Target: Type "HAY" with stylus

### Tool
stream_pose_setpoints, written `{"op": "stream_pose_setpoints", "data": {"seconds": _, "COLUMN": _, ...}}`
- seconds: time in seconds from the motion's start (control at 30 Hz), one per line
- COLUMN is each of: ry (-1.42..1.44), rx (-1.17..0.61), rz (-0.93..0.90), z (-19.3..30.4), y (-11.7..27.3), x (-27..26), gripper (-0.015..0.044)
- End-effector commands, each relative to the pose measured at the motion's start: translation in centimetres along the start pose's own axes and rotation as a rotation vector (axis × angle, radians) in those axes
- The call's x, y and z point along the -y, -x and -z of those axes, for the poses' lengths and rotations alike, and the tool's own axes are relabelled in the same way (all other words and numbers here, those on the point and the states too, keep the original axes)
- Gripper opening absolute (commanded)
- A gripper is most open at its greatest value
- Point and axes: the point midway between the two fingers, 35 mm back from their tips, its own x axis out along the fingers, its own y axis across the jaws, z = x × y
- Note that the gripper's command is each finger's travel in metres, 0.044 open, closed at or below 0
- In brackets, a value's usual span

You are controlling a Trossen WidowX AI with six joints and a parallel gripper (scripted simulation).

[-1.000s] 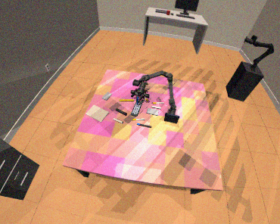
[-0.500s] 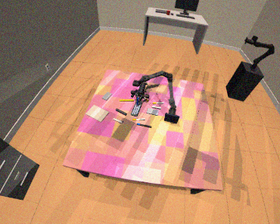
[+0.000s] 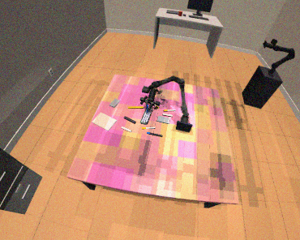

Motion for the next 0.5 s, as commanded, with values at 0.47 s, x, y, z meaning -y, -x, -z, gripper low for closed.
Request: {"op": "stream_pose_setpoints", "data": {"seconds": 0.47, "ry": 0.002, "rx": -0.006, "rz": 0.006, "z": -0.56, "y": -0.54, "x": 0.17, "gripper": 0.0081}}
